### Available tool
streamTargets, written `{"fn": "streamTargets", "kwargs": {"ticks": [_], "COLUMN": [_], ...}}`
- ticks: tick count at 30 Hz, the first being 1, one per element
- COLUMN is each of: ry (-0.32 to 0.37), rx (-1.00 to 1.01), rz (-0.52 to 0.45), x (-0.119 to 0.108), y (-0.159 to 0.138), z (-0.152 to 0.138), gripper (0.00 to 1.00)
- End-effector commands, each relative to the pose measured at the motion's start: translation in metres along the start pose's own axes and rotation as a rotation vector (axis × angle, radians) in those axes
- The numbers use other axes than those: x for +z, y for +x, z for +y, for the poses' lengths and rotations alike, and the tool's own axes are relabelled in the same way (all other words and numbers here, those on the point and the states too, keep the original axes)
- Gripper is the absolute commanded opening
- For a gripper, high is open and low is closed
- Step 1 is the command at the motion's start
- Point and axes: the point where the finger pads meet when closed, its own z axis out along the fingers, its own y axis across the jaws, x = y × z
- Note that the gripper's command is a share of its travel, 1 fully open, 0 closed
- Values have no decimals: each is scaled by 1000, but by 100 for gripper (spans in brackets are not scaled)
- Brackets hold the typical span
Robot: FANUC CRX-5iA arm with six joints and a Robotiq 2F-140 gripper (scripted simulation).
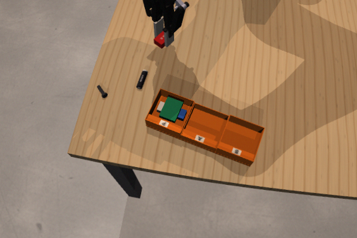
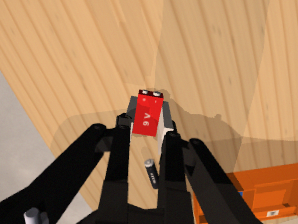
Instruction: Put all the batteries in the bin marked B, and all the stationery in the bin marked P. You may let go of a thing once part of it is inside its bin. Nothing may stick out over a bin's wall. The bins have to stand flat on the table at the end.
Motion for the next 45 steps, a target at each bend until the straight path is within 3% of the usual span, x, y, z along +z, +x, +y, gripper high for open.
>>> {"fn": "streamTargets", "kwargs": {"ticks": [1, 7, 24, 45], "ry": [0, 0, 0, 0], "rx": [0, 0, 0, 0], "rz": [0, 0, 0, 0], "x": [-11, -31, -30, -30], "y": [0, 0, 0, -30], "z": [0, 0, 0, 110], "gripper": [22, 22, 22, 22]}}
